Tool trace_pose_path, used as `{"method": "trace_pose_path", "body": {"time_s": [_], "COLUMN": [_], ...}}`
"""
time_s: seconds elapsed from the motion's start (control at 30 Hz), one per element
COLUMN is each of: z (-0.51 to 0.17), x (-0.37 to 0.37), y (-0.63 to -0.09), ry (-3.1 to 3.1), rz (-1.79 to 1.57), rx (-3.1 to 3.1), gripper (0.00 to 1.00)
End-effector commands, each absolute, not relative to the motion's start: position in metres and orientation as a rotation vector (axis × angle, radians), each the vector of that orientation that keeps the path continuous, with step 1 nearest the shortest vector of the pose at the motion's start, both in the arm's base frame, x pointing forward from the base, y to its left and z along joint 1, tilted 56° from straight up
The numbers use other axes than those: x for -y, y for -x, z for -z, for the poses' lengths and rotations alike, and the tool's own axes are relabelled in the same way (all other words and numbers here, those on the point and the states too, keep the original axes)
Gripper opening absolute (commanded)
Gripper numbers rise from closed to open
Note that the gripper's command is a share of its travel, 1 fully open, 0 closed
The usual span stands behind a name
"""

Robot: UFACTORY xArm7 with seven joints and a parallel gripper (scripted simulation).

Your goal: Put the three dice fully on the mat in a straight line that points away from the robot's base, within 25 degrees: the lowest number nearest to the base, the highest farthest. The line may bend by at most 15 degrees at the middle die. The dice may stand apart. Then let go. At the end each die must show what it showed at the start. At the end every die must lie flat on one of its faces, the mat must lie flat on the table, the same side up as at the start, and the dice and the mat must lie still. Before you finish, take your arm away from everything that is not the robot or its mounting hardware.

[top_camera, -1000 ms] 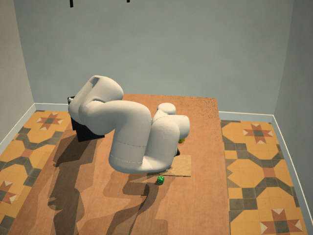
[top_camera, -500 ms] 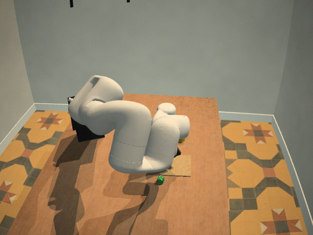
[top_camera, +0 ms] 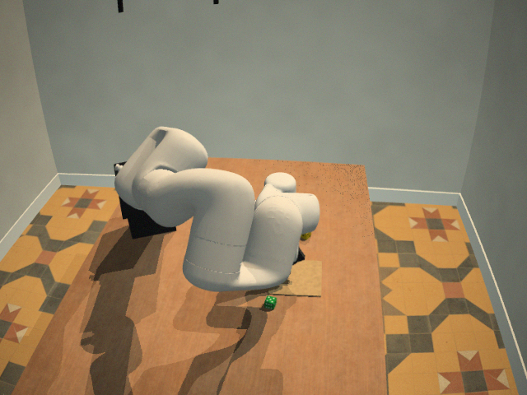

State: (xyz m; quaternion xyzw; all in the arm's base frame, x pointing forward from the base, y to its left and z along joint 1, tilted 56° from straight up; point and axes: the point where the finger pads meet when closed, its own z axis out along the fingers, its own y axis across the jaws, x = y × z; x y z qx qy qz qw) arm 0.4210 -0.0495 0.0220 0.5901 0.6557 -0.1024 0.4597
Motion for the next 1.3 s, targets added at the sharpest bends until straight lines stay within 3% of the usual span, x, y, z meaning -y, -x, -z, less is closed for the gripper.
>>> {"method": "trace_pose_path", "body": {"time_s": [0.0,0.93,0.97,1.27], "z": [-0.025,-0.072,-0.072,-0.072], "x": [0.044,-0.012,-0.012,-0.012], "y": [-0.419,-0.378,-0.378,-0.378], "ry": [-1.450,-1.450,-1.450,-1.450], "rz": [0.248,0.248,0.248,0.248], "rx": [-1.617,-1.617,-1.617,-1.617], "gripper": [0.42,0.42,1.00,1.00]}}
